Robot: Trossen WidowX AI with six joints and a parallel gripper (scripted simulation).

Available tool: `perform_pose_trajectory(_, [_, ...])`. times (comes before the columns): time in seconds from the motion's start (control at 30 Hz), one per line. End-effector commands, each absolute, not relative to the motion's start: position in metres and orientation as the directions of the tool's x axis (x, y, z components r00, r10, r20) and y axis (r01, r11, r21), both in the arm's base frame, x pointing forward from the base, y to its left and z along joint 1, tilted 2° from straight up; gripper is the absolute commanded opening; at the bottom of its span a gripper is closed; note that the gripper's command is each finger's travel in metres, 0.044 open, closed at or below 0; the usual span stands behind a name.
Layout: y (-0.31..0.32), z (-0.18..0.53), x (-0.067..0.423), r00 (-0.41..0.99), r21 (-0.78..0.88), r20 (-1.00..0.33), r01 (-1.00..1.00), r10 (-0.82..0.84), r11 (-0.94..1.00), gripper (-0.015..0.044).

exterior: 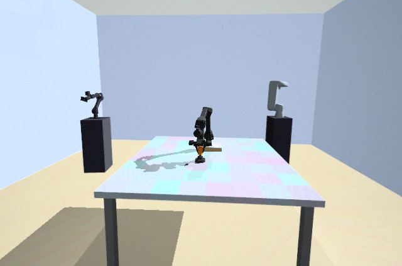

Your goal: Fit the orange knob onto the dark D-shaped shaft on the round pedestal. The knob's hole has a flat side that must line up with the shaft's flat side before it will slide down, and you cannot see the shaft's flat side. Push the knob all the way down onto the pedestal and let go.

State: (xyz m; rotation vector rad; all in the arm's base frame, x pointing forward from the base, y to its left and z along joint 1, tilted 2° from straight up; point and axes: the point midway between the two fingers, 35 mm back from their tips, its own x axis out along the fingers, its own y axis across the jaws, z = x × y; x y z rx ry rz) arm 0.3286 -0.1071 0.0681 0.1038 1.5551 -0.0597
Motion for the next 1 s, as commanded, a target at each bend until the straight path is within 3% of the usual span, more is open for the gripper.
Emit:
perform_pose_trajectory(0.0, [-0.1075, 0.0675, 0.3286, 0.014, 0.025, -1.0, 0.102, 0.023, 0.994, 0.0])
perform_pose_trajectory(0.4, [-0.1083, 0.0724, 0.3289, 0.014, 0.025, -1.0, 0.102, 0.023, 0.994, 0.0])
perform_pose_trajectory(0.63, [-0.1088, 0.0731, 0.3306, 0.014, 0.022, -1.0, -0.097, 0.023, 0.995, 0.0])
perform_pose_trajectory(0.97, [-0.1081, 0.07, 0.3305, 0.014, 0.022, -1.0, -0.107, 0.023, 0.994, 0.0])
